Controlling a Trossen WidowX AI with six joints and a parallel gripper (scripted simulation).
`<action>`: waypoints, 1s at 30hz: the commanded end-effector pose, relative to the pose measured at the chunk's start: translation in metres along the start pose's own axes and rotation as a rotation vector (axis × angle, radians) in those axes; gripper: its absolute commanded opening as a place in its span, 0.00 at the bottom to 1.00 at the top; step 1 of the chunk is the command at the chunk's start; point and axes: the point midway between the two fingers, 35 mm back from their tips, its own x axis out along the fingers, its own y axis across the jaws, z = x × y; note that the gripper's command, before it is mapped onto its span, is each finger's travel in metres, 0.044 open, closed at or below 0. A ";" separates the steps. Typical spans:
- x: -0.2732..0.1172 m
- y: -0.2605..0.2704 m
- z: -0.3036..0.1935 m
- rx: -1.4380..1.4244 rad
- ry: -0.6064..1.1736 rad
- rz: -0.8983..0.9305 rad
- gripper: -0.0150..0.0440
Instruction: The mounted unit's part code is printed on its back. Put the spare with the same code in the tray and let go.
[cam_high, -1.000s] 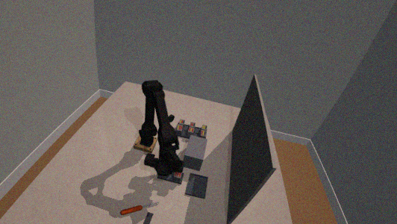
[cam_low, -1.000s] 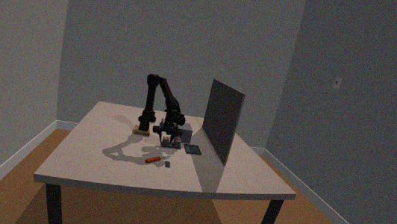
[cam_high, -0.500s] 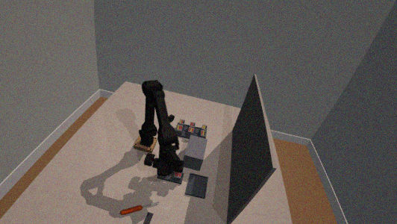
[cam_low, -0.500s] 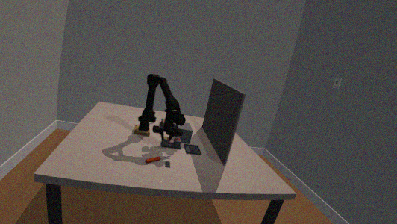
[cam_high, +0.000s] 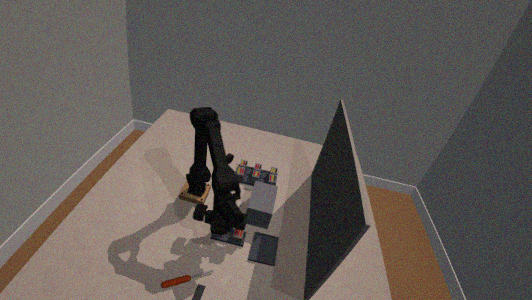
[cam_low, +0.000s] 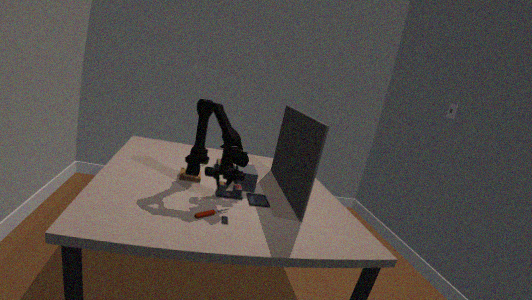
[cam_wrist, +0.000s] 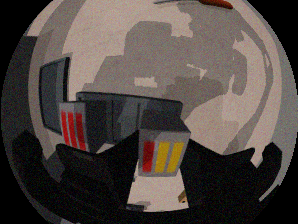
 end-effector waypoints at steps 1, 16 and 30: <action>-0.023 0.002 0.004 -0.001 -0.013 0.005 0.25; -0.071 0.000 0.000 0.001 -0.011 0.005 0.25; -0.102 0.000 0.006 0.003 -0.008 0.004 0.25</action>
